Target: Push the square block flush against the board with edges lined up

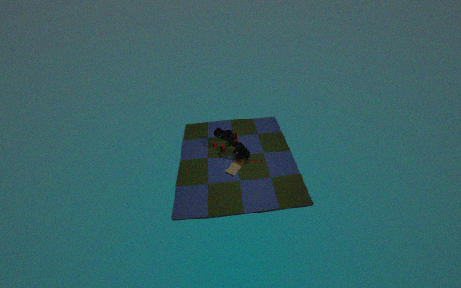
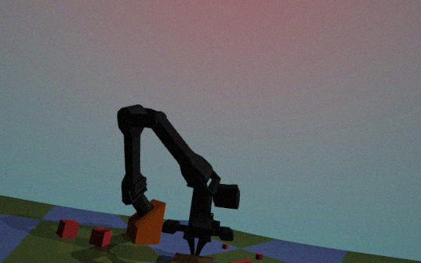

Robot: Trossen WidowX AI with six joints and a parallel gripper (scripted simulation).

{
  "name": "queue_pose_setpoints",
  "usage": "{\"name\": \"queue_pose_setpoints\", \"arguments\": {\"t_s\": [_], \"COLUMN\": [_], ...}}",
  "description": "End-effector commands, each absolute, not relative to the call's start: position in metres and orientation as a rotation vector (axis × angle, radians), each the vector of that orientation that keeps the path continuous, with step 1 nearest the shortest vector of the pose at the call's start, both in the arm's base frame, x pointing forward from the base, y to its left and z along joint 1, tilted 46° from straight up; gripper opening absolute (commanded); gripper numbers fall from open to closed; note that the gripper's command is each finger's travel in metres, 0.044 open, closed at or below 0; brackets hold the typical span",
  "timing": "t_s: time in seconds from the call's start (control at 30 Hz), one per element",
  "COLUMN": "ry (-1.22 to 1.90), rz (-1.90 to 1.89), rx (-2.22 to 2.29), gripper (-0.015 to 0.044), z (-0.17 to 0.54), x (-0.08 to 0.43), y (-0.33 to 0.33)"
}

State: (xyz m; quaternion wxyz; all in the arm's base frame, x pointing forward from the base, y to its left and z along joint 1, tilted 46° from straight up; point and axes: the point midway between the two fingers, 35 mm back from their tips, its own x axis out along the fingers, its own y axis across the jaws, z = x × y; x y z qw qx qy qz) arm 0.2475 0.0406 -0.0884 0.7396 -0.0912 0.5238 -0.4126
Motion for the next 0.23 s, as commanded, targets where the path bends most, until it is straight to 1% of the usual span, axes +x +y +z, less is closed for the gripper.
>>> {"name": "queue_pose_setpoints", "arguments": {"t_s": [0.0, 0.2], "ry": [1.142, 1.142], "rz": [-0.902, -0.902], "rx": [-0.202, -0.202], "gripper": [0.0, 0.0], "z": [-0.0867, -0.0906], "x": [0.2515, 0.245], "y": [0.0405, 0.0435]}}
